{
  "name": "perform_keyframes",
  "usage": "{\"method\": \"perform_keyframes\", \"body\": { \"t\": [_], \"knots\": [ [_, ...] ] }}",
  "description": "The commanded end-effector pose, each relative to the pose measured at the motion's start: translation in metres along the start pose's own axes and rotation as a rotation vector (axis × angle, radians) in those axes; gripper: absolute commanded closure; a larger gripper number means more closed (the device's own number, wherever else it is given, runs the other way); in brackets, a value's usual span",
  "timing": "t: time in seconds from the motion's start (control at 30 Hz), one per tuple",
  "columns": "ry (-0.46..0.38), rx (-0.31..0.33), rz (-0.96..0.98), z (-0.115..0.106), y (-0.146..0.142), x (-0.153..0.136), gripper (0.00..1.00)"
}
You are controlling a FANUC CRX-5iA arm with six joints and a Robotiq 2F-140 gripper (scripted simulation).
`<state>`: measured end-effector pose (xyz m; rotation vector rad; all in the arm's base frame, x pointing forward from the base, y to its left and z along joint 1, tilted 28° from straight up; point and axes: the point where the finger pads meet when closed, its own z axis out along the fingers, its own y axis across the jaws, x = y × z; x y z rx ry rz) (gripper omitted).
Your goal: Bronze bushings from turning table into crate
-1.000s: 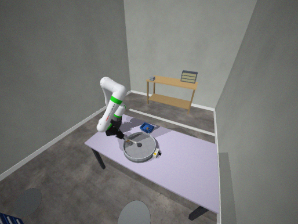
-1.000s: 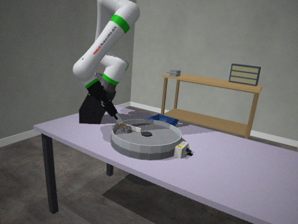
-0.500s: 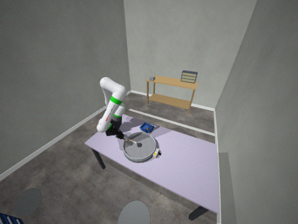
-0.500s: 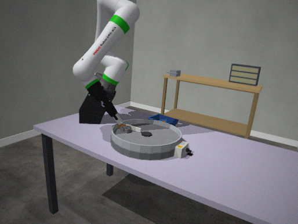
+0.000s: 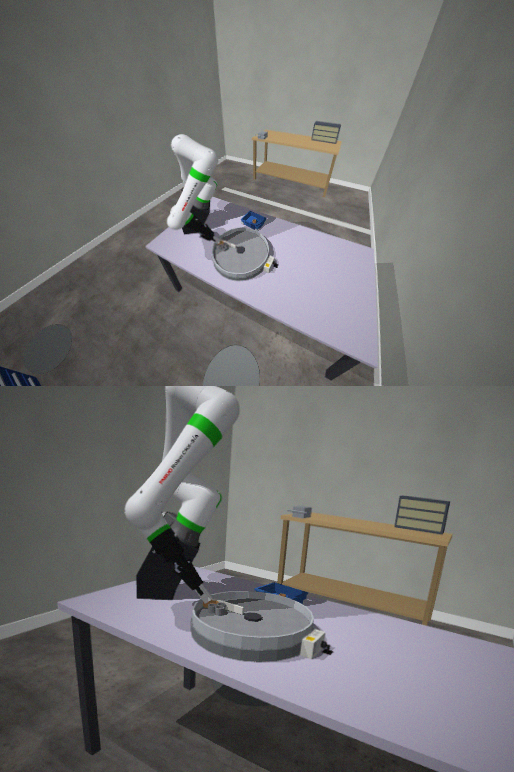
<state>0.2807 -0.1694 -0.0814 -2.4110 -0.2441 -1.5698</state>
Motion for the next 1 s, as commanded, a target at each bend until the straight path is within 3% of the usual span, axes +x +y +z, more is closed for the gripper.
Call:
{"method": "perform_keyframes", "body": {
  "t": [0.0, 0.87, 0.9, 0.97],
  "knots": [
    [0.0, 0.0, 0.0, -0.0001, 0.0001, -0.0001, 0.94],
    [0.0, 0.0, 0.0, -0.0001, 0.0001, -0.0001, 0.94],
    [0.0, 0.0, 0.0, -0.0001, 0.0001, -0.0001, 1.0],
    [0.0, 0.0, 0.0, -0.0001, 0.0001, -0.0001, 1.0]
  ]
}}
